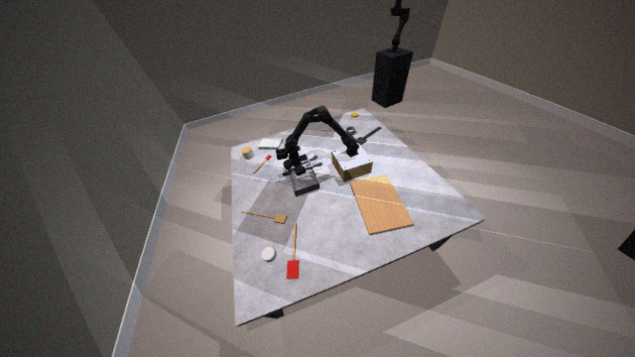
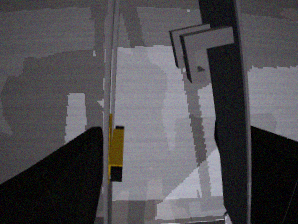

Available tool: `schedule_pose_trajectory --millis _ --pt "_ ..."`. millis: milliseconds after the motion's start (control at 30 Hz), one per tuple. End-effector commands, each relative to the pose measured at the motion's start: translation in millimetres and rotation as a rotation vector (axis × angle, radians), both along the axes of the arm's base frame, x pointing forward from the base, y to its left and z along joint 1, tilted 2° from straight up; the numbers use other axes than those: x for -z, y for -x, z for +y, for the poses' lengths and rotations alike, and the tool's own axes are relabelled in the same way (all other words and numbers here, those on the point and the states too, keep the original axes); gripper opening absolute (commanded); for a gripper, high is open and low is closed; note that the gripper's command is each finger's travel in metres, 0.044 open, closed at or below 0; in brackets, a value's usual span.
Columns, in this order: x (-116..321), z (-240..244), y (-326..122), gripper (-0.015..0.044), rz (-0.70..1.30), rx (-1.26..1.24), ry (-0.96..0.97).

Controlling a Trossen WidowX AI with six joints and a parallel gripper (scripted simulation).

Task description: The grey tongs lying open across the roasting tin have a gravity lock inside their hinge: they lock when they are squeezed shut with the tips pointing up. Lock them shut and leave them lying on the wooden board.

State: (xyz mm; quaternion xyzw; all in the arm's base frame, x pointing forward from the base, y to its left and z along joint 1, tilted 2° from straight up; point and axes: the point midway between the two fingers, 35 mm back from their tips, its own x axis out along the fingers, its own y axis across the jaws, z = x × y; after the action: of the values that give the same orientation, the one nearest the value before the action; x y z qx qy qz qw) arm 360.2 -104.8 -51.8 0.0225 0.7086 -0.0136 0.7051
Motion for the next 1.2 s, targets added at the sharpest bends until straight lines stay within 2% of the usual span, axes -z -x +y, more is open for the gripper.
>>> schedule_pose_trajectory --millis 0,967,1167 --pt "-0.1 0.0 0.3 0.0208 0.002 0.0 0.0" --pt "-0.1 0.0 0.3 0.0015 0.002 0.0 0.0" --pt "-0.1 0.0 0.3 -0.0143 0.002 0.0 0.0"
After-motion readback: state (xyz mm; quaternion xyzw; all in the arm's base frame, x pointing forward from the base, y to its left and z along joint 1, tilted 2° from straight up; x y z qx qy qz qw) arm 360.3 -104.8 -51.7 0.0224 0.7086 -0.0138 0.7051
